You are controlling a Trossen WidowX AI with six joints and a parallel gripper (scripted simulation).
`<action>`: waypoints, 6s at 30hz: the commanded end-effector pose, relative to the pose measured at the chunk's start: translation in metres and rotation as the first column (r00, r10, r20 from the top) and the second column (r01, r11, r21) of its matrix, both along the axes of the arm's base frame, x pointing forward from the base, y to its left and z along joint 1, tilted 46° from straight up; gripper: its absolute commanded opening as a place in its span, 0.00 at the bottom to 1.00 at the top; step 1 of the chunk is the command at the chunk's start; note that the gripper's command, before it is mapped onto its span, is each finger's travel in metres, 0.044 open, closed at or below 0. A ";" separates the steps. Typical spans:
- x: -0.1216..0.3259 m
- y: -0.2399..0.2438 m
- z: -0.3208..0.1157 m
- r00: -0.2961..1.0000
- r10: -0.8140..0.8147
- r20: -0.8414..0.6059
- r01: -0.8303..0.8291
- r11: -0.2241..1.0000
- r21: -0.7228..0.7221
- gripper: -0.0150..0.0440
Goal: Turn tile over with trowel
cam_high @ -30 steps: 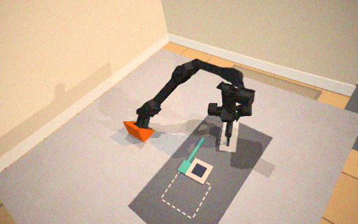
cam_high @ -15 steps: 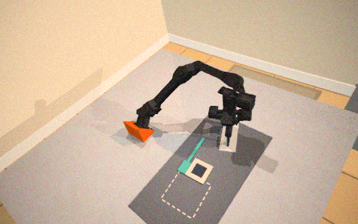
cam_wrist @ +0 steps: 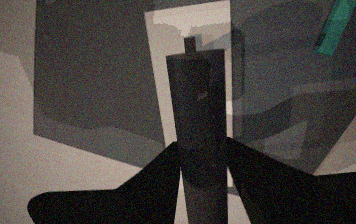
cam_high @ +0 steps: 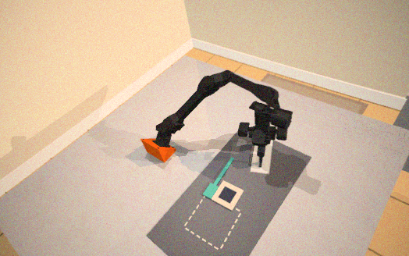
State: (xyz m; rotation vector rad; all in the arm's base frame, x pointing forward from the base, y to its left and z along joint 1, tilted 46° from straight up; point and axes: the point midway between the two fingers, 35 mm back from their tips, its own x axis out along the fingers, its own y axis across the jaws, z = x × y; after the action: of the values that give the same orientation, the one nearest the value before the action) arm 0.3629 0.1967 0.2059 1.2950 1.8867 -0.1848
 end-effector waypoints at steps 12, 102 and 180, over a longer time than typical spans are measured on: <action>0.000 0.000 -0.001 1.000 -0.001 -0.002 0.001 1.000 -0.004 0.47; 0.000 -0.037 0.026 0.871 -0.439 -0.219 0.414 0.898 -0.151 0.76; -0.036 -0.020 0.005 -0.313 0.827 0.467 -0.190 0.427 -0.884 0.76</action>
State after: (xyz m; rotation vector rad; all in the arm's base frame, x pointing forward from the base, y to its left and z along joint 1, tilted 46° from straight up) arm 0.3295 0.1763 0.2131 -0.2056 0.7894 0.6335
